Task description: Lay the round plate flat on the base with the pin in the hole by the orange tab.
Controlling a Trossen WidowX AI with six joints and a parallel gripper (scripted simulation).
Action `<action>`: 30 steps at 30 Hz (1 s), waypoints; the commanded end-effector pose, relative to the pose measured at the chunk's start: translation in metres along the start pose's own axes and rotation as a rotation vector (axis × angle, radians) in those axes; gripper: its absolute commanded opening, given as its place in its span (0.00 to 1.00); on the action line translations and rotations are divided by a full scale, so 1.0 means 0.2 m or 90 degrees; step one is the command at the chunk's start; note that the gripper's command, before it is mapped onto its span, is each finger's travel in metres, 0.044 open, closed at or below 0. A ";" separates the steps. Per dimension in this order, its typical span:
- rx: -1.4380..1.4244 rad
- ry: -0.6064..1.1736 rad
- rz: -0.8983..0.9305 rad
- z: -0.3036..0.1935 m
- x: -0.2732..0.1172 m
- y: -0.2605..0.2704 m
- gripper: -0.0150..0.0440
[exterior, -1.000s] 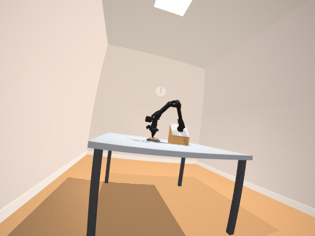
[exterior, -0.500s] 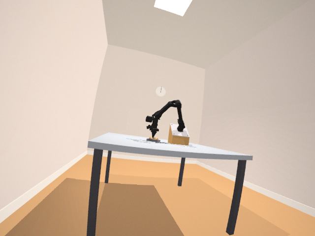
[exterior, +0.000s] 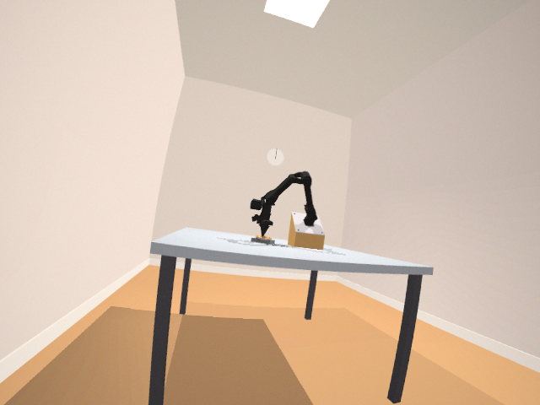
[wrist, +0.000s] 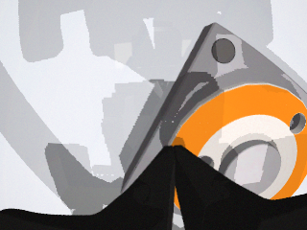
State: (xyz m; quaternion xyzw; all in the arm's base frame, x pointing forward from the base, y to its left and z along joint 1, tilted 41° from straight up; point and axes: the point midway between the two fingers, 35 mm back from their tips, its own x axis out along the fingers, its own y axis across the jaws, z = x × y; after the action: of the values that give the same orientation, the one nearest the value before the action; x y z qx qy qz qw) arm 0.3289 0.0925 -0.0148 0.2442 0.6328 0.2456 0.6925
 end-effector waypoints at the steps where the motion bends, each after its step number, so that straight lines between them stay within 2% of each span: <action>1: 0.005 0.011 0.003 -0.04 0.02 0.01 0.25; 30: 0.005 0.011 0.003 -0.06 0.02 0.01 0.25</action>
State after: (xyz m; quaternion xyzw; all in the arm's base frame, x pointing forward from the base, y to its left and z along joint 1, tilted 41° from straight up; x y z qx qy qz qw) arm 0.3235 0.0940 -0.0143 0.2439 0.6326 0.2463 0.6926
